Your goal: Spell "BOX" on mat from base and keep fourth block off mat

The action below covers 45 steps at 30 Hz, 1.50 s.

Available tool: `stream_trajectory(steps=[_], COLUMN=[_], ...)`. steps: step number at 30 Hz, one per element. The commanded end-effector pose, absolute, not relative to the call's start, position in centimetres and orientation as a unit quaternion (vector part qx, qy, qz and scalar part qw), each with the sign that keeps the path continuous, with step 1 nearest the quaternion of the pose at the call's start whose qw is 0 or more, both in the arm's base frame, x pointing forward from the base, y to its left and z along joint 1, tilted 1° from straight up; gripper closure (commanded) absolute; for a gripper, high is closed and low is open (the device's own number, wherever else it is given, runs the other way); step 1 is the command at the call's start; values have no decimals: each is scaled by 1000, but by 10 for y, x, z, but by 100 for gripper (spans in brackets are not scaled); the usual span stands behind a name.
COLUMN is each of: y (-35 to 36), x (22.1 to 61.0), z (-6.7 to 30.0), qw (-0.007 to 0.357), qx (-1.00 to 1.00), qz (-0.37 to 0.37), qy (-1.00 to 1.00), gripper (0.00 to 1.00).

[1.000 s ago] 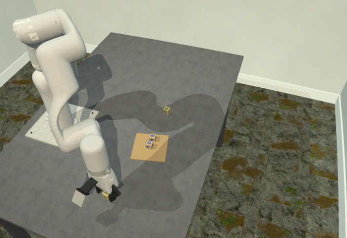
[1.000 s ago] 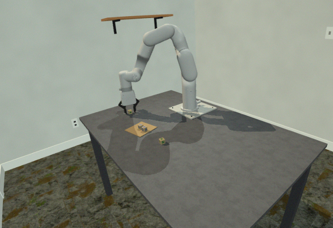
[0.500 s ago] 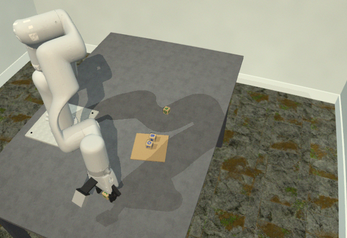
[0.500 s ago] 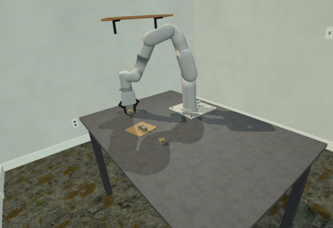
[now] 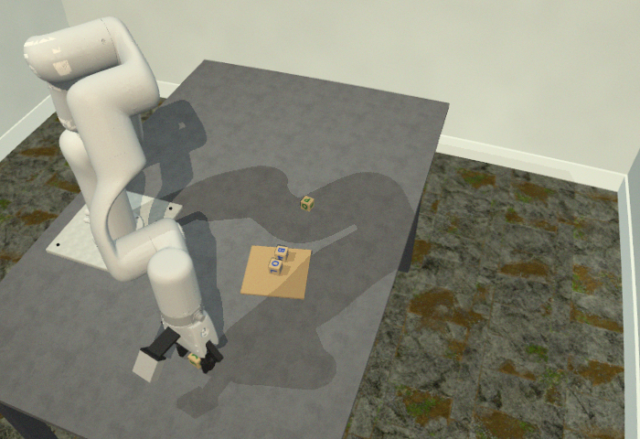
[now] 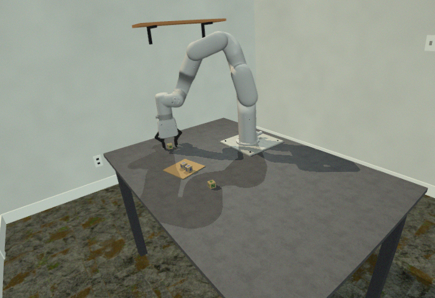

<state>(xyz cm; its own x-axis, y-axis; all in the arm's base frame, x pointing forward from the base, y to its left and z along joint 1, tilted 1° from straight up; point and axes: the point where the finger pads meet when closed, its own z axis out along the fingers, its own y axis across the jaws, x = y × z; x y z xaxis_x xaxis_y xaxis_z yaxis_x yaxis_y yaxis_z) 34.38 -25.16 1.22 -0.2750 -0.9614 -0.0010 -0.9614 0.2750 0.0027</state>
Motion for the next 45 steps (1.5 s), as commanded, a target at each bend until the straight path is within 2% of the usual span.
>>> stream_trajectory(steps=[1, 3, 4, 20, 21, 45], y=[-252, -252, -252, -252, -252, -252], x=[345, 345, 345, 345, 345, 345], z=[13, 13, 13, 13, 13, 13], qw=[0, 0, 0, 0, 0, 0], qx=[602, 602, 602, 602, 602, 602], qz=[0, 0, 0, 0, 0, 0], qy=[-798, -798, -798, -798, -798, -798], gripper=[37, 37, 58, 58, 79, 79])
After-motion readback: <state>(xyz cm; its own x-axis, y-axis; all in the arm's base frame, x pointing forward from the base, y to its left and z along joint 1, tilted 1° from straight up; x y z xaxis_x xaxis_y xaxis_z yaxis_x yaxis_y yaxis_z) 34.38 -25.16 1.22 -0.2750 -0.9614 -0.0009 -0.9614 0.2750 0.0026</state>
